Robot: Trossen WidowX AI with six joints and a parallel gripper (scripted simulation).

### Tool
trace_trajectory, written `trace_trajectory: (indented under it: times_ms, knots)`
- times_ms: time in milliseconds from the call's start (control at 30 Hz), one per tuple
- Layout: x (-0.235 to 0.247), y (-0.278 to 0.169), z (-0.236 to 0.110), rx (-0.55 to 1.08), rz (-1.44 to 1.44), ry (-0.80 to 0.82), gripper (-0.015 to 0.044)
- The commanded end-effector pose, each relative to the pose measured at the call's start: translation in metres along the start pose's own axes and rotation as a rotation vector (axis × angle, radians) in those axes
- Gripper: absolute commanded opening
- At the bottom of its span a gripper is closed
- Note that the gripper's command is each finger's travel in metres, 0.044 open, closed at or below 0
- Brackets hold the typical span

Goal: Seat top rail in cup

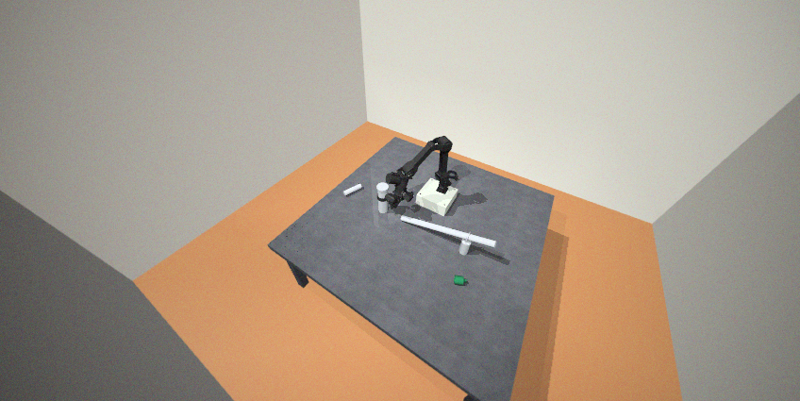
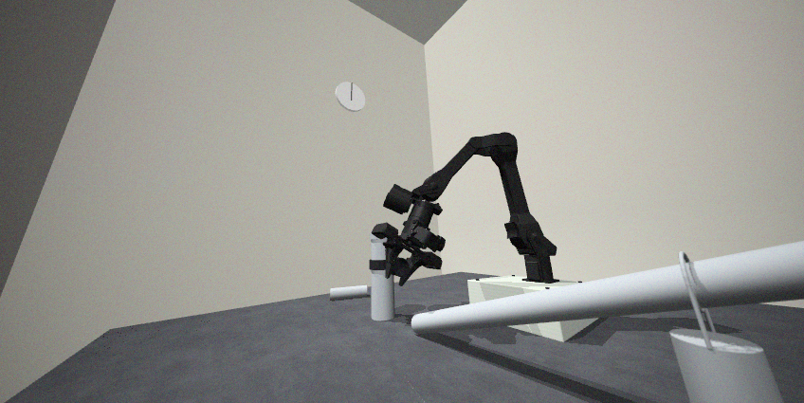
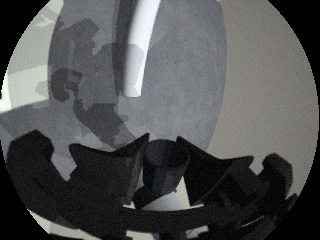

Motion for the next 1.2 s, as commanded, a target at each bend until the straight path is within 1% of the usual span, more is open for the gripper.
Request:
trace_trajectory:
  times_ms: [0, 433, 1167]
  knots:
    - [0.0025, -0.0012, -0.0022, -0.011, -0.019, -0.002, 0.0]
    - [0.0092, -0.0047, -0.0056, -0.049, -0.087, -0.006, 0.0]
    - [0.0062, -0.0029, -0.0038, -0.034, -0.068, -0.004, 0.0]
Point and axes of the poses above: the point midway between the two fingers, 35 mm back from their tips, its own z axis out along the fingers, its own x axis across the jaws, y = z × x, the point moved 10 cm from there along -z, back along the fingers, and after that the axes turned 8 degrees about -z, right-handed, at the moved point
